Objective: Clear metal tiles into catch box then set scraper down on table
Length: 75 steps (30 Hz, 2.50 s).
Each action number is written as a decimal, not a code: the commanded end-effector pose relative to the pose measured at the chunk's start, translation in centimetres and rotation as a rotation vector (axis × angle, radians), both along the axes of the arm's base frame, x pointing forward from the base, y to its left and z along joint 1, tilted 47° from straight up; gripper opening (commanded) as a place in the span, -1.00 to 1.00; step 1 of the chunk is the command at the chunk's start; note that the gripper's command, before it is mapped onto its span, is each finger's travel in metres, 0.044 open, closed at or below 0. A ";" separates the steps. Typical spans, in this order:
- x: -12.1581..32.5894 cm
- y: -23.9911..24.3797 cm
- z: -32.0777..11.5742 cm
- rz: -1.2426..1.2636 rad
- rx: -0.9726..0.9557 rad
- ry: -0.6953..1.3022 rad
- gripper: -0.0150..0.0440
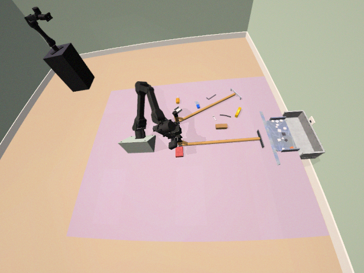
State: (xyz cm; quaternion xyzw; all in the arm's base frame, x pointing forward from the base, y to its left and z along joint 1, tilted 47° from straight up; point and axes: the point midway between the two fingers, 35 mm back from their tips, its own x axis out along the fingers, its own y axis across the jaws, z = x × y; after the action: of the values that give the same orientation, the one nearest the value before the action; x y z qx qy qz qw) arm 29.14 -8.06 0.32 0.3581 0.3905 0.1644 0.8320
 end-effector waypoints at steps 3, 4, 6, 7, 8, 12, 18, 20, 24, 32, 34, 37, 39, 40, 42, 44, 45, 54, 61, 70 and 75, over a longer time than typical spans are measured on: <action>1.1 -0.5 -0.1 -0.007 -0.004 0.004 -0.49; 1.3 -0.5 -0.2 -0.008 -0.005 0.005 -0.49; 1.6 -0.6 -0.2 -0.008 -0.005 0.005 -0.49; 1.8 -0.6 -0.2 -0.009 -0.005 0.005 -0.49; 1.9 -0.6 -0.2 -0.009 -0.005 0.006 -0.49; 2.5 -0.7 -0.2 -0.010 -0.006 0.007 -0.49; 3.5 -0.8 -0.3 -0.012 -0.007 0.008 -0.49; 3.8 -0.8 -0.3 -0.013 -0.007 0.008 -0.49; 4.4 -0.8 -0.3 -0.014 -0.007 0.009 -0.49; 5.7 -0.7 -0.2 -0.018 -0.007 0.009 -0.49; 6.0 -0.7 -0.2 -0.019 -0.007 0.009 -0.49; 6.5 -0.6 -0.1 -0.020 -0.007 0.009 -0.49; 6.8 -0.5 0.0 -0.021 -0.007 0.009 -0.49; 6.9 -0.5 0.0 -0.021 -0.007 0.009 -0.49; 7.2 -0.4 0.1 -0.022 -0.006 0.008 -0.49; 7.5 -0.3 0.1 -0.023 -0.006 0.008 -0.49; 7.7 -0.2 0.2 -0.023 -0.006 0.008 -0.49; 8.6 0.3 0.6 -0.026 -0.004 0.007 -0.49; 9.7 0.0 0.5 -0.026 -0.004 0.006 -0.49; 11.3 -0.2 0.4 -0.027 -0.004 0.005 -0.49; 12.2 -0.4 0.3 -0.027 -0.004 0.004 -0.49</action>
State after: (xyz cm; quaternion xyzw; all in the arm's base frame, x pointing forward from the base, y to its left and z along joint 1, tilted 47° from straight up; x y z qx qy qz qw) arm 40.50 -8.08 0.70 0.3626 0.3893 0.1553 0.8323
